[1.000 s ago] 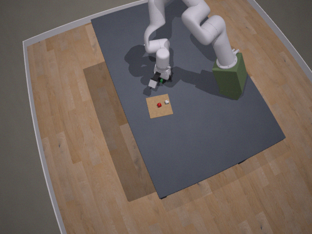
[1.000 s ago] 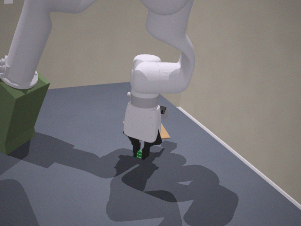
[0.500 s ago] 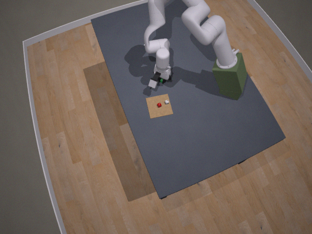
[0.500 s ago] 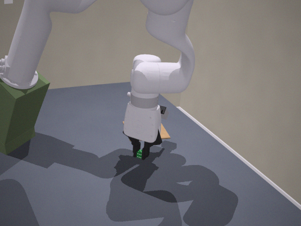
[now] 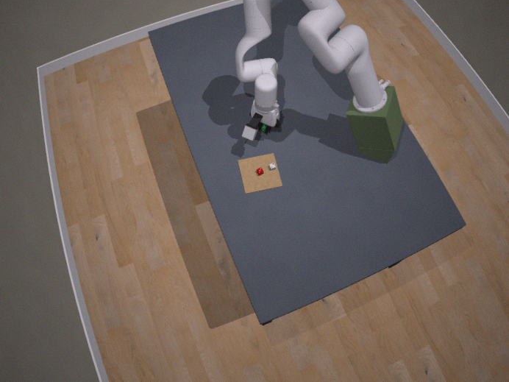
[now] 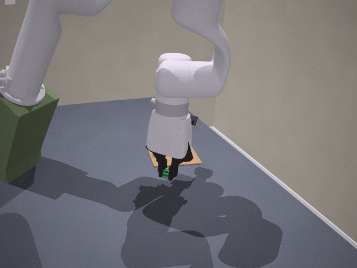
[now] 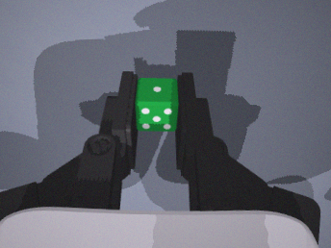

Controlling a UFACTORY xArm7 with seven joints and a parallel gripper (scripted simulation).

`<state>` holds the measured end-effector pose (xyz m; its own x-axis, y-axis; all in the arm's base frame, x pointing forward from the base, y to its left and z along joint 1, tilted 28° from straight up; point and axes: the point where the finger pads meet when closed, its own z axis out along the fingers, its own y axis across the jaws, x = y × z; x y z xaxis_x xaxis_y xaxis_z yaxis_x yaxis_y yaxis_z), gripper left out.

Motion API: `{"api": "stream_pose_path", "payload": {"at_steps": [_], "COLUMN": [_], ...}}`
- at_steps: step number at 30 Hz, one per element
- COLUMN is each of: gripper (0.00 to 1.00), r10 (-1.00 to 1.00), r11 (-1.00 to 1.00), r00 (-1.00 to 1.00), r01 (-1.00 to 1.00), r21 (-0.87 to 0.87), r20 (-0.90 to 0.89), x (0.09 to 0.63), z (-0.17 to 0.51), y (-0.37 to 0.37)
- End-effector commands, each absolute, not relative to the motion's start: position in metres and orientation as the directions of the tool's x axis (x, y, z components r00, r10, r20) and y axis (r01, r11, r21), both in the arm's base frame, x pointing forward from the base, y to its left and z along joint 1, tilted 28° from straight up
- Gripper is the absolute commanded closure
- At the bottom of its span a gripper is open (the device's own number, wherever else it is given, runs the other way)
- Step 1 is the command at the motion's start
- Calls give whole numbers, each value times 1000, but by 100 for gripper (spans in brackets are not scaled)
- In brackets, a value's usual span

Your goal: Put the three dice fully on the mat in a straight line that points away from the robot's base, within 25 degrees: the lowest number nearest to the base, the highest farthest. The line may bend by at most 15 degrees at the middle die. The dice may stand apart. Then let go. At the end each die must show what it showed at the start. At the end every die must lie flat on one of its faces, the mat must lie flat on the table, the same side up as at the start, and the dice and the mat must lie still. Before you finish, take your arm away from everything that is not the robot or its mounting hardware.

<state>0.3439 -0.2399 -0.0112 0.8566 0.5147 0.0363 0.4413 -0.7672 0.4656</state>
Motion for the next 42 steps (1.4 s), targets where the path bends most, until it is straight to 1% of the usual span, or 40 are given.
{"api": "stream_pose_path", "payload": {"at_steps": [1,10,25,27,30,32,33,34,35,38,39,40,42], "gripper": [85,85,85,85,85,85,85,85,85,85,85,85,85], "r10": [516,516,509,474,353,345,285,284,238,218,151,151,87], "r11": [-767,-767,-771,-790,-846,-850,-871,-871,-885,-890,-905,-905,-915], "r00": [856,856,860,878,925,927,941,941,949,951,957,957,958], "r01": [443,443,435,392,251,242,175,173,123,102,32,32,-32], "r21": [464,464,465,470,470,469,460,460,449,444,425,425,403], "r20": [36,36,40,64,142,147,182,183,208,218,249,249,274], "x": [334,325,327,342,387,390,409,409,422,427,443,443,457], "z": [25,51,54,54,55,55,55,55,55,55,54,54,53], "y": [-225,-214,-212,-208,-188,-187,-174,-174,-164,-159,-142,-142,-126]}}
